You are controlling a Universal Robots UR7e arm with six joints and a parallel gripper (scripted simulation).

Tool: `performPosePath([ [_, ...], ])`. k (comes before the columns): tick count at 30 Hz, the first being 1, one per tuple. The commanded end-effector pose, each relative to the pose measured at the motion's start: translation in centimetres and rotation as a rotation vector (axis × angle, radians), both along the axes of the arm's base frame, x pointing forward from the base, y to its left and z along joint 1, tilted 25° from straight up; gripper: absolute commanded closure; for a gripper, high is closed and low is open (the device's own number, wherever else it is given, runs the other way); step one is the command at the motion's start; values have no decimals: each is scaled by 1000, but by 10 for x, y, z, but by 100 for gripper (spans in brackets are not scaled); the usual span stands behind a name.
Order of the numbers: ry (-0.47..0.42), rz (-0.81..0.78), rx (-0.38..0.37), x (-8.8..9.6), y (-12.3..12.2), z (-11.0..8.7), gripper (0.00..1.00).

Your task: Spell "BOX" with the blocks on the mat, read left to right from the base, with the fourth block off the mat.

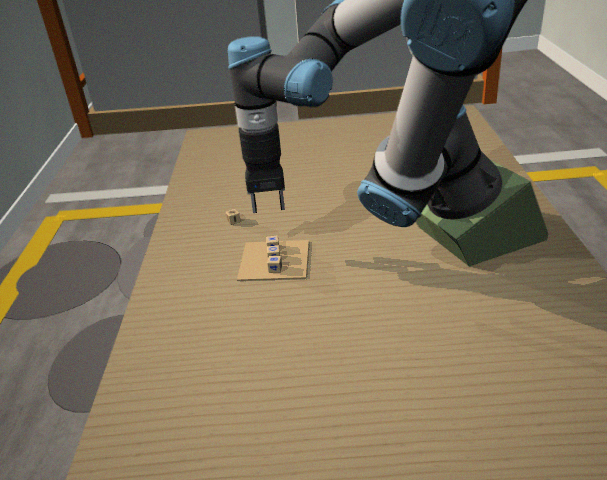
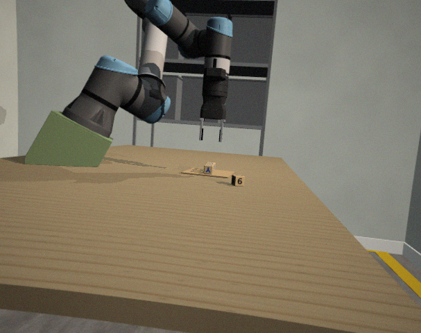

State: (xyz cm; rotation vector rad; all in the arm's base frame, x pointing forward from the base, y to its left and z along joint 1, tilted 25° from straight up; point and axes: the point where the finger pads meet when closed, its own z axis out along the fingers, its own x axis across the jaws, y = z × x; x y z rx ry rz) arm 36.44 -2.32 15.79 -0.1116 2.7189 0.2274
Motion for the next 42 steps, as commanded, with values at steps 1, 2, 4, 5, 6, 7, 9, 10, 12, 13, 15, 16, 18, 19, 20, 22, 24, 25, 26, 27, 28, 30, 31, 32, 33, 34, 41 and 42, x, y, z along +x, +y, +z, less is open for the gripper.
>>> performPosePath([
  [1, -2, 0, -1, -5, -3, 13, 0],
  [2, -2, 0, -1, -7, -3, 17, 0],
  [4, -2, 0, -1, -10, -5, 24, 0],
  [5, -2, 0, -1, -10, -5, 24, 0],
  [6, -2, 0, -1, -10, -5, 24, 0],
  [7, -2, 0, -1, -12, -6, 28, 0],
  [9, -2, 0, -1, -15, -7, 36, 0],
  [10, -2, 0, -1, -17, -8, 41, 0],
  [12, -2, 0, -1, -20, -10, 48, 0],
  [13, -2, 0, -1, -22, -10, 52, 0],
  [15, -2, 0, -1, -25, -12, 59, 0],
  [16, -2, 0, -1, -26, -12, 62, 0],
  [18, -2, 0, -1, -28, -13, 67, 0],
  [19, -2, 0, -1, -29, -13, 69, 0],
  [20, -2, 0, -1, -30, -14, 70, 0],
  [22, -2, 0, -1, -30, -14, 71, 0],
  [24, -2, 0, -1, -31, -14, 72, 0],
  [25, -2, 0, -1, -31, -14, 73, 0],
  [26, -2, 0, -1, -31, -14, 73, 0],
  [27, -2, 0, -1, -31, -14, 73, 0],
  [28, -2, 0, -1, -31, -14, 73, 0],
  [30, -2, 0, -1, -31, -14, 73, 0],
  [31, -2, 0, -1, -31, -14, 73, 0],
  [32, -2, 0, -1, -31, -14, 73, 0],
  [33, -2, 0, -1, -31, -14, 73, 0],
  [34, -2, 0, -1, -31, -14, 73, 0],
  [41, -2, 0, -1, -31, -14, 73, 0],
  [42, -2, 0, -1, -31, -14, 73, 0],
])
